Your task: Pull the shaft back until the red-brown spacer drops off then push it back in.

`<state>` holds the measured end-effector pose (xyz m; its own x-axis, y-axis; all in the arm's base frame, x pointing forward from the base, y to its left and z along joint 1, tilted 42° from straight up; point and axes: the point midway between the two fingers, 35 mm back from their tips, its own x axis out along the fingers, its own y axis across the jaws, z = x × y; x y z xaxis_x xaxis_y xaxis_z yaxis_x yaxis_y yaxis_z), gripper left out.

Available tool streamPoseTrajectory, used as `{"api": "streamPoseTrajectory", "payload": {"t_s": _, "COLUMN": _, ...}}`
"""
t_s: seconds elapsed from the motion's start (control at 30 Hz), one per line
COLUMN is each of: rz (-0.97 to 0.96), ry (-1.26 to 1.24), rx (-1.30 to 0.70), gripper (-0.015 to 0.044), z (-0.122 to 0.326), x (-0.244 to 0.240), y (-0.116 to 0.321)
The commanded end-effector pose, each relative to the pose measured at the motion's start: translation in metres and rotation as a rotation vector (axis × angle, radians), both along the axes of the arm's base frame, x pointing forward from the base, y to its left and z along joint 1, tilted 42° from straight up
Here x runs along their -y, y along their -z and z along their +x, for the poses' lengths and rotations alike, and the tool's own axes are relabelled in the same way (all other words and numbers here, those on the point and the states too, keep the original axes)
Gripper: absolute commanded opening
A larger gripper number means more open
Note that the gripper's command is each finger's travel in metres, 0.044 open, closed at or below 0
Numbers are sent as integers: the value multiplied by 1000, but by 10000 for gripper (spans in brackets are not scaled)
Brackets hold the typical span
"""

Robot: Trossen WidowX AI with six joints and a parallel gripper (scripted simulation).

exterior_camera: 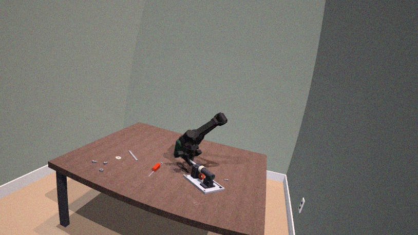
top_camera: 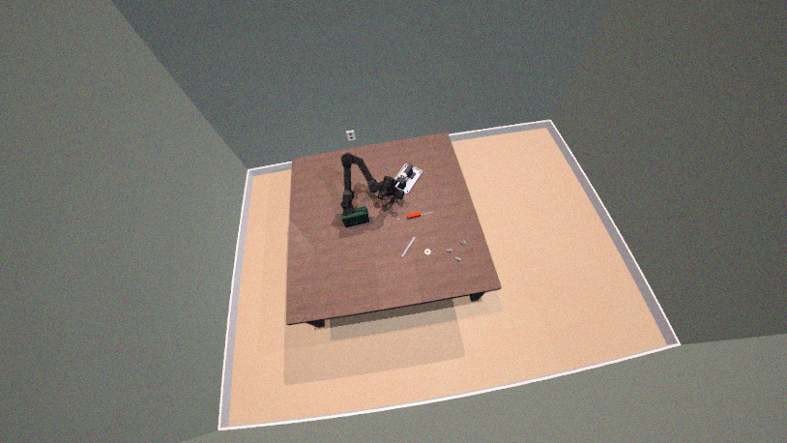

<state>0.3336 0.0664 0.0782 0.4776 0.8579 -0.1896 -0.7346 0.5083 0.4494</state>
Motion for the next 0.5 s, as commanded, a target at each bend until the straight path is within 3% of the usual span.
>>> {"api": "streamPoseTrajectory", "payload": {"t_s": 0.0, "rz": 3, "ry": -5, "rx": 3, "gripper": 0, "z": 1, "x": -2, "y": -2}}
{"api": "streamPoseTrajectory", "payload": {"t_s": 0.47, "rz": 3, "ry": -5, "rx": 4, "gripper": 0, "z": 5, "x": -5, "y": -5}}
